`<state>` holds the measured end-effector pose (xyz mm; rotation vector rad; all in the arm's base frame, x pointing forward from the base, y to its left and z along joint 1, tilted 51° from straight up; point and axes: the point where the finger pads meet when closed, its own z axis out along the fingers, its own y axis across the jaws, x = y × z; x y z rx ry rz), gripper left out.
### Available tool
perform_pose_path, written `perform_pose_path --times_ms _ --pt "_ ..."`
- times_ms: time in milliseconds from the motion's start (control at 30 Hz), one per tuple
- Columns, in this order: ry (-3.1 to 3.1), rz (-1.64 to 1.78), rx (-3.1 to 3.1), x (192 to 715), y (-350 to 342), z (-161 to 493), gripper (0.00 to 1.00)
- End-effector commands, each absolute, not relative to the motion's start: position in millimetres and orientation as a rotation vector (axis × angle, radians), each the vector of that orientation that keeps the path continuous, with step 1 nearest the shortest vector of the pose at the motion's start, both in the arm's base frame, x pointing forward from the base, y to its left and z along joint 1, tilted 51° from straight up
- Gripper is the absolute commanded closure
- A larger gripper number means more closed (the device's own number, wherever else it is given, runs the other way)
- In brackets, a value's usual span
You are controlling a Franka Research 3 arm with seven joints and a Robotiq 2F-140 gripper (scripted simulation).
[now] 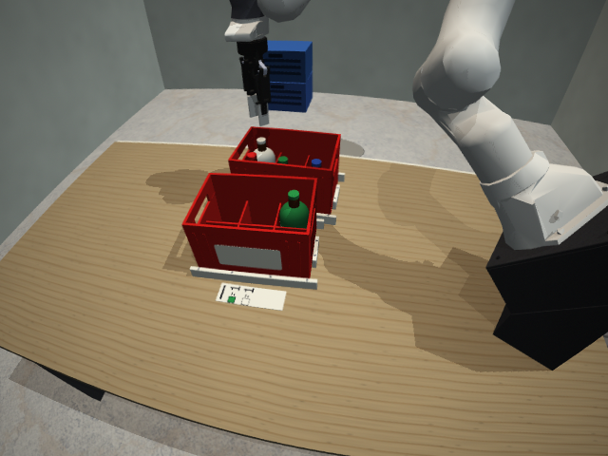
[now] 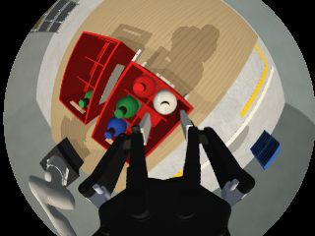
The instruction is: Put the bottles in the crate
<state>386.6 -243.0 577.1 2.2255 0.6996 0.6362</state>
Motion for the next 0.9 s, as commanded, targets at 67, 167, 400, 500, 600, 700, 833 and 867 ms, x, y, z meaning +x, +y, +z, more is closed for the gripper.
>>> perform_pose_path --times_ms 67,167,400,500,600,700,833,867 --pt "0.719 0.621 2.218 389 -246 574 0.62" --pt "0.719 0.621 2.218 391 -248 572 0.62" --pt "0.719 0.621 2.218 395 -251 568 0.62" --pt "0.719 0.621 2.218 398 -253 565 0.62" --pt "0.719 0.621 2.218 400 -255 563 0.62" --pt "0.719 0.621 2.218 402 -257 560 0.62" --pt "0.719 0.621 2.218 406 -260 557 0.62" --pt "0.719 0.621 2.218 406 -260 557 0.62"
